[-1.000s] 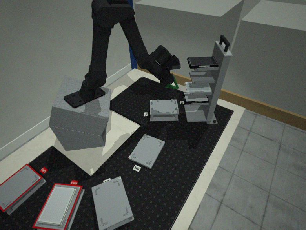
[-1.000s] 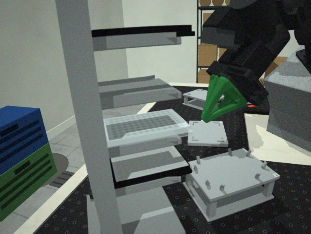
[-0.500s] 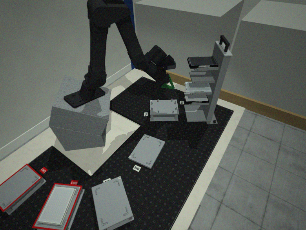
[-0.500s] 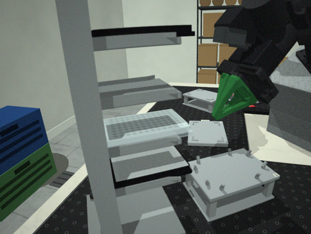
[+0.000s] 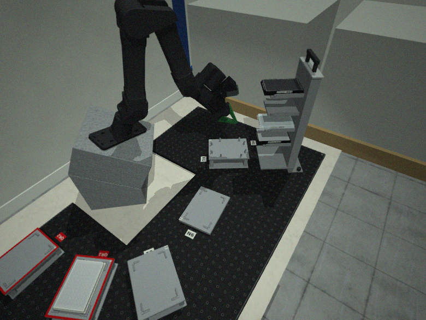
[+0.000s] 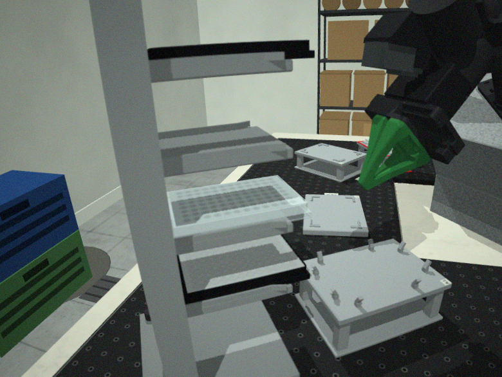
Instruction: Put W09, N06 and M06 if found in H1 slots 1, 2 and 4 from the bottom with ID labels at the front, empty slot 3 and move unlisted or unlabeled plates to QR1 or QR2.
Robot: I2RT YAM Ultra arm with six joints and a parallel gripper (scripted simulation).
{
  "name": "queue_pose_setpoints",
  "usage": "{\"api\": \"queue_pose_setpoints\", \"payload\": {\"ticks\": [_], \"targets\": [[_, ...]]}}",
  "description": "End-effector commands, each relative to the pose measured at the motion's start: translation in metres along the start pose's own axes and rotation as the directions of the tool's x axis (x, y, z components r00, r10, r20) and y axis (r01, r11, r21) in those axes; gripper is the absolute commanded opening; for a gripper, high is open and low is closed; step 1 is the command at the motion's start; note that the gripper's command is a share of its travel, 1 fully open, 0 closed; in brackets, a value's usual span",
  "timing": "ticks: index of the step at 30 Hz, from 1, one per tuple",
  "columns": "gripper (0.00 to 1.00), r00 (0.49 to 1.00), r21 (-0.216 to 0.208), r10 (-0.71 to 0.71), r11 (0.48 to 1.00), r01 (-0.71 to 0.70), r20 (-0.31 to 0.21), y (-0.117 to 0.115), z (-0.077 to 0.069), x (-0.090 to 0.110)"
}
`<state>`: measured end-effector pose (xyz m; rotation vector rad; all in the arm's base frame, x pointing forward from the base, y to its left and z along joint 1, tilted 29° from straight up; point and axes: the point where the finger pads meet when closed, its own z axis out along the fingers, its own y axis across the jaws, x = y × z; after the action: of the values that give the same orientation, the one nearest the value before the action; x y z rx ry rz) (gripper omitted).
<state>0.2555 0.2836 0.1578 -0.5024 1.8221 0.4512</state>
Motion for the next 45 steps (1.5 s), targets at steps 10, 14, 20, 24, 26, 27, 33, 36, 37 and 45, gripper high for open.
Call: {"api": "queue_pose_setpoints", "payload": {"ticks": [10, 14, 20, 24, 26, 27, 33, 36, 37, 45], "targets": [[0.00, 0.999, 0.003, 0.016, 1.000, -0.016, 0.028, -0.001, -0.018, 0.008], [0.00, 0.999, 0.003, 0.016, 1.000, -0.016, 0.027, -0.001, -0.022, 0.012], [0.00, 1.000, 0.008, 0.009, 1.000, -0.009, 0.018, -0.001, -0.017, 0.010], [0.00, 1.000, 0.008, 0.009, 1.000, -0.009, 0.018, -0.001, -0.017, 0.010], [0.00, 1.000, 0.008, 0.009, 1.000, -0.009, 0.018, -0.001, -0.017, 0.010], [0.00, 1.000, 0.008, 0.009, 1.000, -0.009, 0.018, -0.001, -0.017, 0.010], [0.00, 1.000, 0.008, 0.009, 1.000, -0.009, 0.018, -0.001, -0.017, 0.010], [0.00, 1.000, 0.008, 0.009, 1.000, -0.009, 0.018, -0.001, -0.017, 0.010], [0.00, 1.000, 0.008, 0.009, 1.000, -0.009, 0.018, -0.001, -0.017, 0.010], [0.00, 1.000, 0.008, 0.009, 1.000, -0.009, 0.018, -0.001, -0.017, 0.010]]}}
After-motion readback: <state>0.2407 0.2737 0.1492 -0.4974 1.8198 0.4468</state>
